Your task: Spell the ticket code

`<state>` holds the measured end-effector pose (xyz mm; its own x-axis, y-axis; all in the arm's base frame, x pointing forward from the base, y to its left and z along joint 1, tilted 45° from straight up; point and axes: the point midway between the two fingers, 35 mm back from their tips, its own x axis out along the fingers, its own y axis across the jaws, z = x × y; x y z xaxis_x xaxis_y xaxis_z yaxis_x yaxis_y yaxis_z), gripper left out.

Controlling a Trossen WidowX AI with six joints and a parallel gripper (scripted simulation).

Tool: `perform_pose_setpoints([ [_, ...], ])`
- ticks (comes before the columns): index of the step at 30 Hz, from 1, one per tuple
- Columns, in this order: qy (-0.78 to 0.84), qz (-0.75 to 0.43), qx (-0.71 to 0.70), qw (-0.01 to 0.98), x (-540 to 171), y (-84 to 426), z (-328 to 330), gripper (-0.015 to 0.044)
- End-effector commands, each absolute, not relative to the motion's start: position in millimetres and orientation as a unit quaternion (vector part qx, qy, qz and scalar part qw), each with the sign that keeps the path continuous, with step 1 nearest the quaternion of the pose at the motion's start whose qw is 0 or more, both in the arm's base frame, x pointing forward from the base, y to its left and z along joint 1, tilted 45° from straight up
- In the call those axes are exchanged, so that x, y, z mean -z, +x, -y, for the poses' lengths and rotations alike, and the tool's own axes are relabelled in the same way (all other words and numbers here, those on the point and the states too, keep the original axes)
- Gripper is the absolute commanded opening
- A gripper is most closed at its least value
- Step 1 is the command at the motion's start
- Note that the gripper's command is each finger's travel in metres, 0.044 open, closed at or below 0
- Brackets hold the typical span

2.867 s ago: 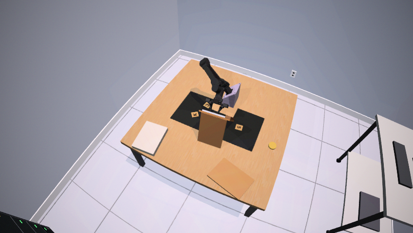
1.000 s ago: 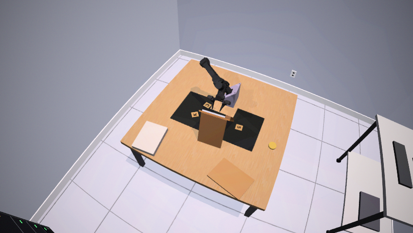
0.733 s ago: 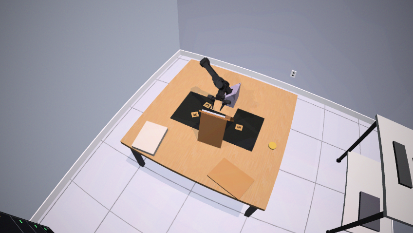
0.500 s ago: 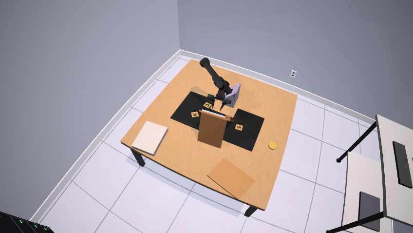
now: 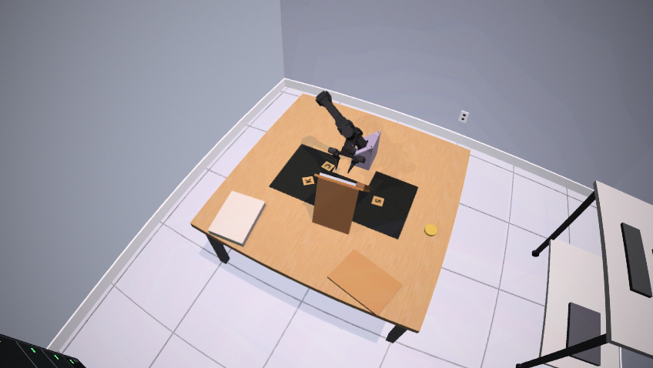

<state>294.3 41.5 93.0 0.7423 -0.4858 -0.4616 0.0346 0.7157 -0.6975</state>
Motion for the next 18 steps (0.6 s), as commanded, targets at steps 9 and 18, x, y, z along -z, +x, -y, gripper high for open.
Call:
perform_pose_setpoints([
  [9, -0.346, -0.326, 0.15, 0.867, -92.7, 294.3, -41.5, 0.0033],
  [18, -0.346, -0.326, 0.15, 0.867, -92.7, 294.3, -41.5, 0.0],
])
